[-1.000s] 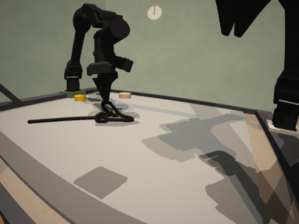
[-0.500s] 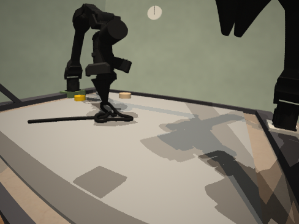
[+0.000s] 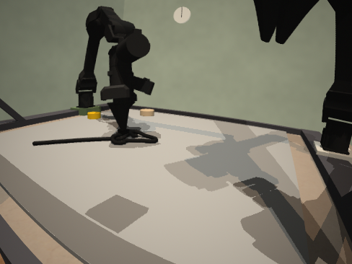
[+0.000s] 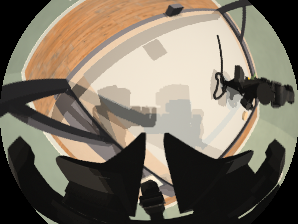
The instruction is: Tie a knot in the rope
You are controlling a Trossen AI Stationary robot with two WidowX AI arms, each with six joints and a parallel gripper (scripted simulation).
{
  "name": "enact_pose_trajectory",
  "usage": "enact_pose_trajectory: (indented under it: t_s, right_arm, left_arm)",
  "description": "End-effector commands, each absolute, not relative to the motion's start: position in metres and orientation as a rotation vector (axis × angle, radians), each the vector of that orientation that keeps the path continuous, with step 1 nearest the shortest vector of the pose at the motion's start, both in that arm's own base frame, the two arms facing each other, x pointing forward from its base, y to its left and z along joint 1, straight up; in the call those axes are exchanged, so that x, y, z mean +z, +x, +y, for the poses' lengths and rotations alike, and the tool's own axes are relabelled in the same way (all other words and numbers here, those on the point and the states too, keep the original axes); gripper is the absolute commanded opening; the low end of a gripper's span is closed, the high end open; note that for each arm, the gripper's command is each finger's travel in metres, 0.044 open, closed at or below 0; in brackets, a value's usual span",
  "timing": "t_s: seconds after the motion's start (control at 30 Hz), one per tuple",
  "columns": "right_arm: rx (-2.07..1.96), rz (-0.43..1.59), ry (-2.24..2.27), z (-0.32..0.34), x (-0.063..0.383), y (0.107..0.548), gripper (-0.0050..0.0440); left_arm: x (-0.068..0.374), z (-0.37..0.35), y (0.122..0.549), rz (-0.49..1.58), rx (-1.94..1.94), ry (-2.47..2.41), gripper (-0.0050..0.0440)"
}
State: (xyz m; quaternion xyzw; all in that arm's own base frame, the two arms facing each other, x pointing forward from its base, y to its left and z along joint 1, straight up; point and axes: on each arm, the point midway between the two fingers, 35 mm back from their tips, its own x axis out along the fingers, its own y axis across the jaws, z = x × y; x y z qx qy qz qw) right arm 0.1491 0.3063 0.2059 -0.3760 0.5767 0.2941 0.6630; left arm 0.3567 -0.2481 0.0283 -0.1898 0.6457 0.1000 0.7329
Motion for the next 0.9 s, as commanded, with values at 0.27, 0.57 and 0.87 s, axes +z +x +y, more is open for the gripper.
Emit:
enact_pose_trajectory:
  t_s: [0.27,0.57,0.87]
  right_arm:
    - [0.671,1.285,-0.831,0.305,0.214,0.149,0.0085]
    - [0.671,1.285,-0.831,0.305,0.214,0.149,0.0085]
    - [0.671,1.285,-0.831,0.305,0.214,0.149,0.0085]
  left_arm:
    - [0.043,-0.25,0.359,1.404,0.204,-0.432,0.0085]
    - [0.064,-0.25,0.359,1.404,0.204,-0.432,0.0085]
    - [0.091,-0.249,0.358,1.404,0.204,-0.432,0.0085]
